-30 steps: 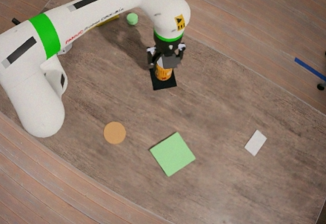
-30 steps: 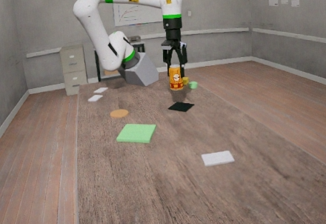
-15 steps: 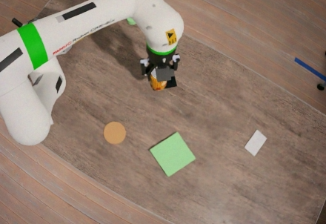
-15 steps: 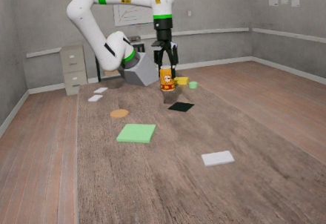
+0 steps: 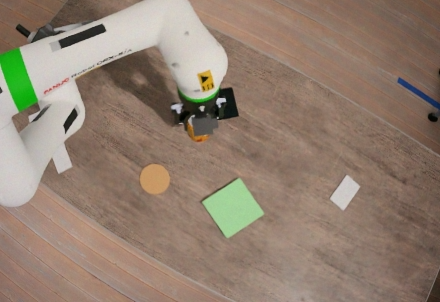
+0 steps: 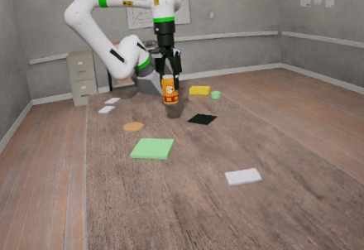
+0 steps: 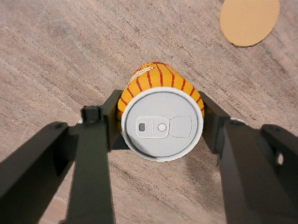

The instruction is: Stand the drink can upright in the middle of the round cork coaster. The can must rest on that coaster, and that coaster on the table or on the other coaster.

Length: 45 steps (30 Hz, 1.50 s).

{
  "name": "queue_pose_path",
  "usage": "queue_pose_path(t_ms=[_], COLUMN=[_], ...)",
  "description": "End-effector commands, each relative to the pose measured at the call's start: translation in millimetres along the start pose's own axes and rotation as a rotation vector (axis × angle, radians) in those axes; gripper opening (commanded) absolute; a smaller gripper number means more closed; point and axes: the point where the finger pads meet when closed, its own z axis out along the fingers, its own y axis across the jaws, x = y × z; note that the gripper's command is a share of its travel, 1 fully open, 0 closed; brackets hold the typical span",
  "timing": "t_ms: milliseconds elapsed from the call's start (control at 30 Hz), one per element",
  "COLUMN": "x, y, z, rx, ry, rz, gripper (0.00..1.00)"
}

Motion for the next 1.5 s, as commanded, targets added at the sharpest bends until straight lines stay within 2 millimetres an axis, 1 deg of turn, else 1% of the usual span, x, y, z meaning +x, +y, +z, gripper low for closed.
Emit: queue_pose_path(t_ms=[0,400,467,700,900,967,1033,1267,1467], x=[17.0,59.9,59.9,77.4,88.1,90.8,90.8,97.4,100.3], y=[17.3,75.4,75.4,106.0,127.5,133.5,133.5,149.5,157.0], z=[-1.7,-1.5,-1.5,-0.8,-0.1,0.1,0.1,0.7,1.0], rx=[0.003,0.003,0.003,0.003,0.002,0.002,0.002,0.002,0.002], ry=[-0.001,0.002,0.002,0.005,0.007,0.008,0.008,0.01,0.011], rz=[-0.001,0.0,0.0,0.001,0.001,0.001,0.001,0.002,0.002], gripper=[0.1,0.1,0.1,0.1,0.1,0.1,0.1,0.1,0.1])
